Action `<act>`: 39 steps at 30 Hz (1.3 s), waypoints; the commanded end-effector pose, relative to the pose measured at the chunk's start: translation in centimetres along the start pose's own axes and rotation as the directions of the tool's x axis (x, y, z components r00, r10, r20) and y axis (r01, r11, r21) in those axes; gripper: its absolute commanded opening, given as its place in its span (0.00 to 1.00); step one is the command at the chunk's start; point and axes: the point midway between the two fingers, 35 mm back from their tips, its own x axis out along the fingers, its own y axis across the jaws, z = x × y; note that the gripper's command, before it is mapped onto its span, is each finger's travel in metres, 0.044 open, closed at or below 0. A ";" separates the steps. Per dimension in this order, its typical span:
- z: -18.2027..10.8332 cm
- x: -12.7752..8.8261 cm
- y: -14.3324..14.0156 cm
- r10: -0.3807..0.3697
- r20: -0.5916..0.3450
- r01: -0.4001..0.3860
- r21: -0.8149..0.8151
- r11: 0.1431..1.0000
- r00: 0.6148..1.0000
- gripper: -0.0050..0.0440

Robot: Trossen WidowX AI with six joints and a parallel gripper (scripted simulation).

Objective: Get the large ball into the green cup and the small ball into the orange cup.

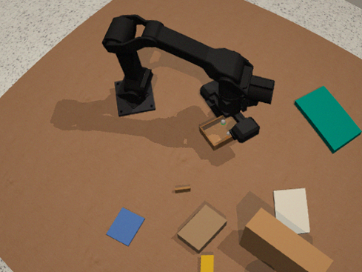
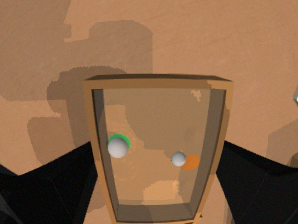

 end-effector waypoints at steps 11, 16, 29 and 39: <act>-0.1 0.0 -0.2 0.030 0.009 -0.030 0.004 1.000 1.000 0.10; -0.1 0.0 -0.2 0.030 0.009 -0.030 0.004 1.000 1.000 0.10; -0.1 0.0 -0.2 0.029 0.016 -0.029 0.004 1.000 0.999 0.10; -0.1 0.0 -0.1 0.027 0.016 -0.027 0.004 1.000 0.999 0.10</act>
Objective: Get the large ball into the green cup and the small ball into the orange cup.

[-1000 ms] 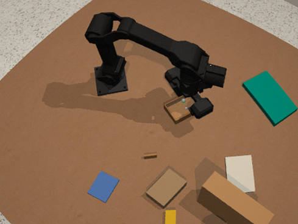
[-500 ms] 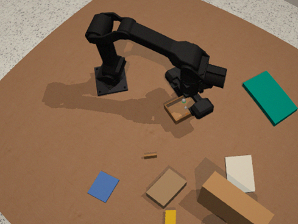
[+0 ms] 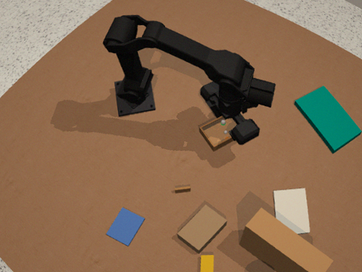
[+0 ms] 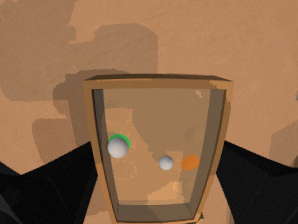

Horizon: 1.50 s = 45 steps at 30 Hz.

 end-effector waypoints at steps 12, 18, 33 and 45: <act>0.1 0.0 0.1 -0.010 -0.015 0.010 -0.005 1.000 1.000 0.10; 0.1 0.0 0.1 -0.010 -0.015 0.010 -0.005 1.000 1.000 0.10; 0.1 0.0 0.1 -0.019 -0.022 0.019 -0.005 1.000 1.000 0.10; 0.1 0.0 0.1 -0.019 -0.022 0.019 -0.005 1.000 1.000 0.10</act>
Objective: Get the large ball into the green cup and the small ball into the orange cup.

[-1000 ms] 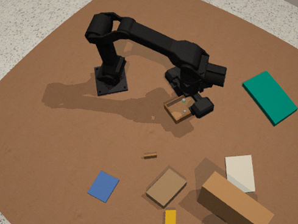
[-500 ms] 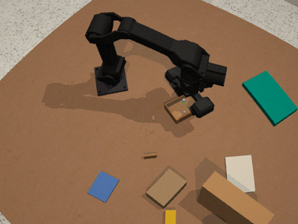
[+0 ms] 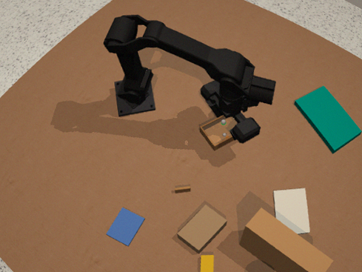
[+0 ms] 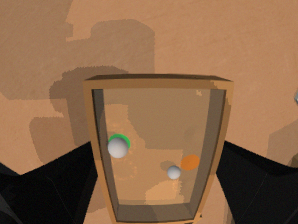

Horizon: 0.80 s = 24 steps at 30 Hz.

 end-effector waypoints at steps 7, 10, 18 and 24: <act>-0.1 0.0 -0.1 0.020 0.010 -0.020 0.004 1.000 1.000 0.10; -0.1 0.0 -0.1 0.020 0.012 -0.020 0.004 1.000 1.000 0.10; -0.2 0.0 -0.1 0.020 0.025 -0.020 0.004 1.000 0.999 0.10; -0.2 0.0 -0.1 0.014 0.025 -0.014 0.004 1.000 1.000 0.10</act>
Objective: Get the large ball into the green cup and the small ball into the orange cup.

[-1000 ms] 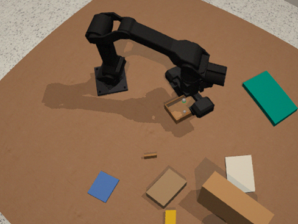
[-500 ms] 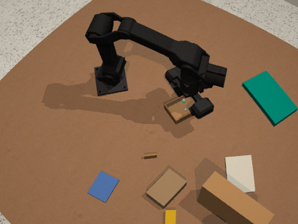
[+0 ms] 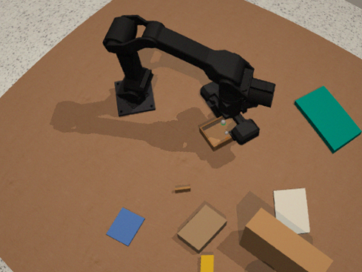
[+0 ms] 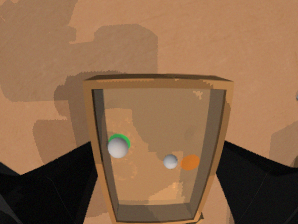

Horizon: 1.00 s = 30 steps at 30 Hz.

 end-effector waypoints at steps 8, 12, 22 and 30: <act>0.1 0.0 0.1 -0.018 -0.012 0.018 -0.005 1.000 1.000 0.10; 0.1 0.0 0.1 -0.009 -0.021 0.009 -0.005 1.000 1.000 0.10; 0.1 0.0 0.1 -0.018 -0.026 0.018 -0.005 1.000 0.999 0.10; 0.1 0.0 0.1 -0.005 -0.026 0.005 -0.005 1.000 1.000 0.10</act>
